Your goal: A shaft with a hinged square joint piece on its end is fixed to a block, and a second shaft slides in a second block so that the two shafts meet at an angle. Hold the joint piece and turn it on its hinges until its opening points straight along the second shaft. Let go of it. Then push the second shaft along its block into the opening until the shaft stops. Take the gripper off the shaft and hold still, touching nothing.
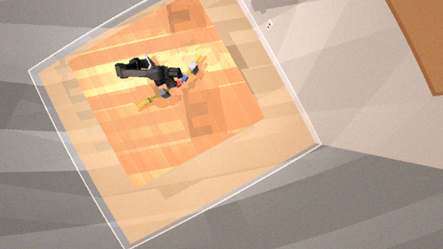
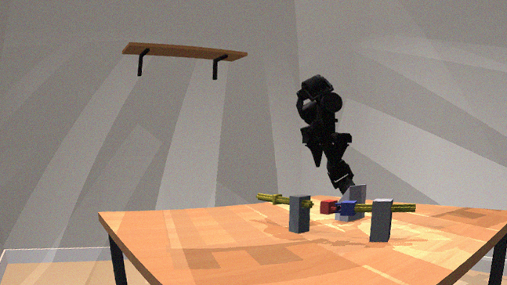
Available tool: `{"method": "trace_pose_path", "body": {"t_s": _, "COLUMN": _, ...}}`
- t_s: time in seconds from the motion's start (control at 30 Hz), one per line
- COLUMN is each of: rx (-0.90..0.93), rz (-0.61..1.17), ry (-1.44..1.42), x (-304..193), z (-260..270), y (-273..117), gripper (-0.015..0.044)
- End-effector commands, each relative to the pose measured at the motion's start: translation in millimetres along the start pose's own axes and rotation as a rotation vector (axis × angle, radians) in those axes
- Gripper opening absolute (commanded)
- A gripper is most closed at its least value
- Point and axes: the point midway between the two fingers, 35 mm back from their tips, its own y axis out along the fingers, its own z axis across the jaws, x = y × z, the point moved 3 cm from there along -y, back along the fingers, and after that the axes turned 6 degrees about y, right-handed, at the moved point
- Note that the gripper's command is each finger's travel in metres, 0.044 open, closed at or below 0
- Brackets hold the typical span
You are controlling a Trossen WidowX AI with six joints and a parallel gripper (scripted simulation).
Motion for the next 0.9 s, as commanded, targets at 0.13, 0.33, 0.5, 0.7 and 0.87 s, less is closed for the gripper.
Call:
{"method": "trace_pose_path", "body": {"t_s": 0.13, "rx": 0.011, "rz": 0.011, "ry": 0.037, "x": 0.4, "z": -3.7, "y": -0.6, "gripper": 0.044}}
{"method": "trace_pose_path", "body": {"t_s": 0.33, "rx": 0.066, "rz": 0.057, "ry": 0.212, "x": 7.1, "z": -17.4, "y": 5.8, "gripper": 0.044}}
{"method": "trace_pose_path", "body": {"t_s": 0.5, "rx": 0.11, "rz": 0.102, "ry": 0.373, "x": 12.4, "z": -29.6, "y": 12.2, "gripper": 0.044}}
{"method": "trace_pose_path", "body": {"t_s": 0.7, "rx": 0.159, "rz": 0.16, "ry": 0.566, "x": 17.4, "z": -44.2, "y": 20.2, "gripper": 0.044}}
{"method": "trace_pose_path", "body": {"t_s": 0.87, "rx": 0.196, "rz": 0.211, "ry": 0.727, "x": 20.4, "z": -56.1, "y": 27.2, "gripper": 0.044}}
